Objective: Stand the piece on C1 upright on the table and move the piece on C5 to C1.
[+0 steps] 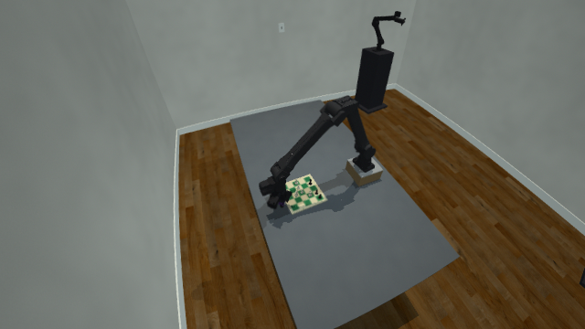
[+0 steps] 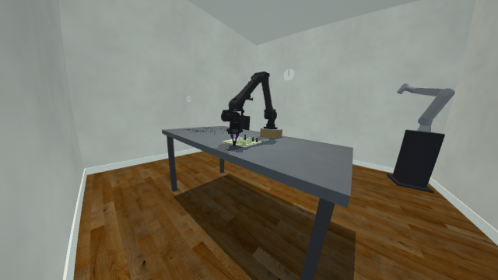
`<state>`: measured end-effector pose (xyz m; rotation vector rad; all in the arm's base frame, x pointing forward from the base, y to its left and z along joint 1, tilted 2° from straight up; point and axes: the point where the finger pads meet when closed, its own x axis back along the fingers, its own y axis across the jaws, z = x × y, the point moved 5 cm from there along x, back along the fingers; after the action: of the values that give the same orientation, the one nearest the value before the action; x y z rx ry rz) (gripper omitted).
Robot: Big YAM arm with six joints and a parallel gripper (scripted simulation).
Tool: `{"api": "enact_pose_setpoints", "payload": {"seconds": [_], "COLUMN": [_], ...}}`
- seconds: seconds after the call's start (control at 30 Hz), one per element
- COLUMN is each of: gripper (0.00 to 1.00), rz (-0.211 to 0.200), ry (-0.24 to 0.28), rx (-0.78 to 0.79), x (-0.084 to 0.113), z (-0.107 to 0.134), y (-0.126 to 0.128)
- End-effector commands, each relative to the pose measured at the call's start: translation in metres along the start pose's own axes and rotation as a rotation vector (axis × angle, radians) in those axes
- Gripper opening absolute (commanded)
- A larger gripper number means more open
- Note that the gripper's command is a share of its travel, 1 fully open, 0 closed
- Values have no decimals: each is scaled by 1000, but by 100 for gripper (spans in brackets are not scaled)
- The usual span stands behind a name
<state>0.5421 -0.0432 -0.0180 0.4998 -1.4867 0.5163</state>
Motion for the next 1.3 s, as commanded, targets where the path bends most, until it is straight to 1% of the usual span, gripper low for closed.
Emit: {"api": "enact_pose_setpoints", "payload": {"seconds": [0.0,0.8,1.1,1.13,1.27], "gripper": [0,0,0,0,0], "rz": [17,17,21,27,30], "ry": [-20,-19,-23,-30,-33], "rx": [11,12,11,11,10], "x": [6,6,7,11,13], "z": [1,1,-3,-5,-8], "y": [-7,-8,-12,-13,-16]}}
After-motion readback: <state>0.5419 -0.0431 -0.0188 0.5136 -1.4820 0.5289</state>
